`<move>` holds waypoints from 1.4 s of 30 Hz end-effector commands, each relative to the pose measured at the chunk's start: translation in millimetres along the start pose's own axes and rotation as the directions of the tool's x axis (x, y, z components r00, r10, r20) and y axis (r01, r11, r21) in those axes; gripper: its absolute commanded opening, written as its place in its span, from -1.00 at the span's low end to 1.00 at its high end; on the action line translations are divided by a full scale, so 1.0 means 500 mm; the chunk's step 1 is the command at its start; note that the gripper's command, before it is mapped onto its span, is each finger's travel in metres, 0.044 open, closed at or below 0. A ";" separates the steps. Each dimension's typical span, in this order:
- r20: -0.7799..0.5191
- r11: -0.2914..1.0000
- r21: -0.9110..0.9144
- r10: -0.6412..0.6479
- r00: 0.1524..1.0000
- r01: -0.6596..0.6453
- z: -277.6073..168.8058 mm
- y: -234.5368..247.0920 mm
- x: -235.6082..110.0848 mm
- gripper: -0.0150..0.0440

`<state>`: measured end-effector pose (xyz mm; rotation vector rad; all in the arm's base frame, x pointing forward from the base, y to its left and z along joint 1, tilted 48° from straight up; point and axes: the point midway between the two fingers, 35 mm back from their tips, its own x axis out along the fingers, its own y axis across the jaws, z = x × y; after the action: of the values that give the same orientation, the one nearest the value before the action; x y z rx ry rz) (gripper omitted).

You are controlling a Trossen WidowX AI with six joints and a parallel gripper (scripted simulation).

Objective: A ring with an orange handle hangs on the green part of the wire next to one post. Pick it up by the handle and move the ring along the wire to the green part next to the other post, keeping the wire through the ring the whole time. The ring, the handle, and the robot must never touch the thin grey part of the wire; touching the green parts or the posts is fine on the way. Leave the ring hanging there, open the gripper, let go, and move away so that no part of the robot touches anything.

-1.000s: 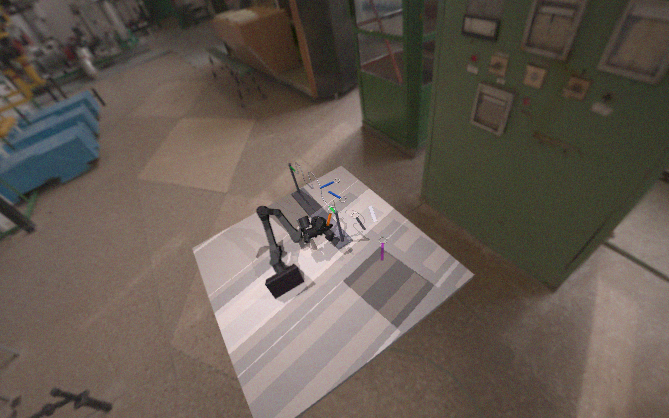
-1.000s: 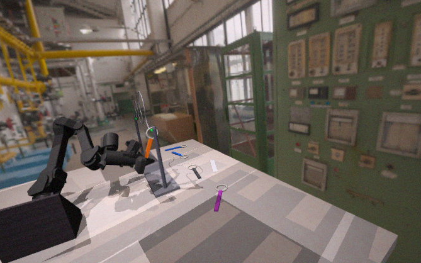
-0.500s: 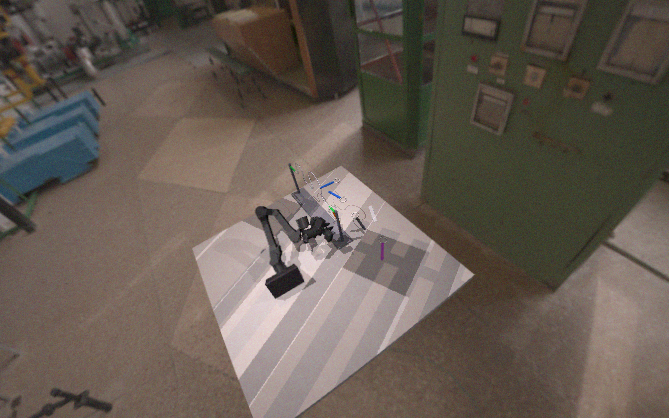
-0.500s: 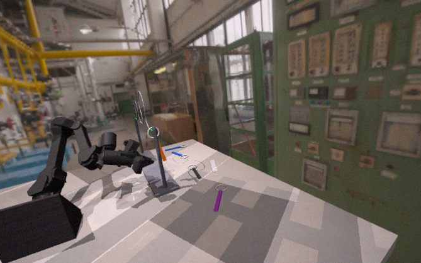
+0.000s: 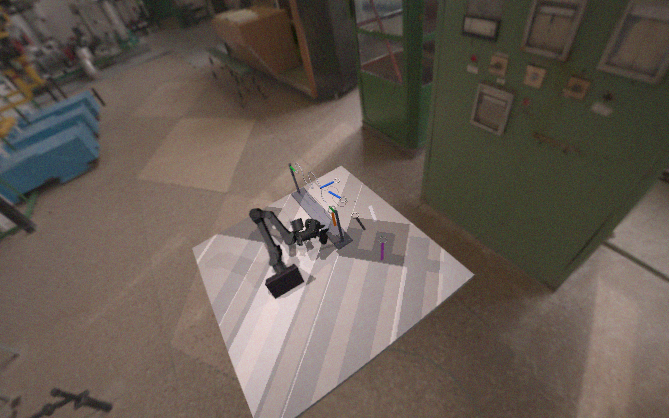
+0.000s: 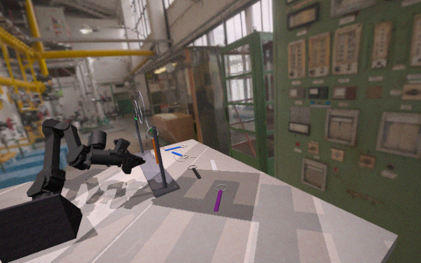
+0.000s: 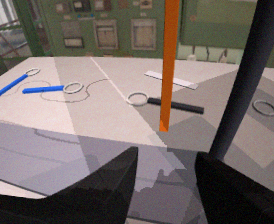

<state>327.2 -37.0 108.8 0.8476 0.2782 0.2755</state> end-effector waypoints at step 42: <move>0.004 1.000 0.000 0.003 1.000 -0.003 -0.013 0.004 -0.096 1.00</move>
<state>281.2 -48.7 111.7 0.8553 0.2748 0.2730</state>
